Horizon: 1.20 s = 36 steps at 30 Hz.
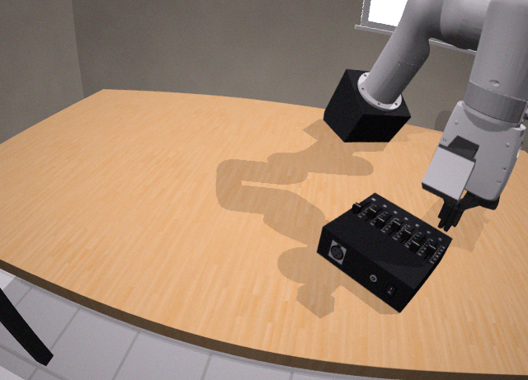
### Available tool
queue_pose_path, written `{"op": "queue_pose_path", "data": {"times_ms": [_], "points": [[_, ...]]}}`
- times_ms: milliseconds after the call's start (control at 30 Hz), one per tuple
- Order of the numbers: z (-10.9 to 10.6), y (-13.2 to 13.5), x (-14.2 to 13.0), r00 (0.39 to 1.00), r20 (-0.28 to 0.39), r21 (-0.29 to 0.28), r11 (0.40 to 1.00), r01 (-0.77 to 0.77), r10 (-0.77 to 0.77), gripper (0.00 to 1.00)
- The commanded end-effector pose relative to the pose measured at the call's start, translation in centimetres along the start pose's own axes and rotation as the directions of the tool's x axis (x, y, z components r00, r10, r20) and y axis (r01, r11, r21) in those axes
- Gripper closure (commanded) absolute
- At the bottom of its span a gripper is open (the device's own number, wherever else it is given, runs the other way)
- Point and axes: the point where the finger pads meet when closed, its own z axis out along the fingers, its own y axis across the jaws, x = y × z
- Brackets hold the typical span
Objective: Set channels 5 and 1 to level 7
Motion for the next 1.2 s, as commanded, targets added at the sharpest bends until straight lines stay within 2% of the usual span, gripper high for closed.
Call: {"op": "queue_pose_path", "data": {"times_ms": [0, 633, 833, 933, 1133, 1167], "points": [[-0.7, -0.1, 0.0, 1.000, -0.001, 0.001, 1.000, 0.000, 0.000, 1.00], [-0.7, 0.0, 0.1, 1.000, -0.001, 0.000, 1.000, -0.012, 0.012, 1.00], [-0.7, 0.4, 0.4, 0.989, -0.002, -0.004, 0.989, -0.147, 0.147, 1.00], [-0.7, 0.9, 0.8, 0.957, -0.003, -0.008, 0.957, -0.289, 0.289, 1.00], [-0.6, 2.3, 1.8, 0.810, -0.007, -0.010, 0.810, -0.586, 0.586, 1.00], [-0.6, 2.3, 1.8, 0.810, -0.007, -0.010, 0.810, -0.586, 0.586, 1.00]]}}
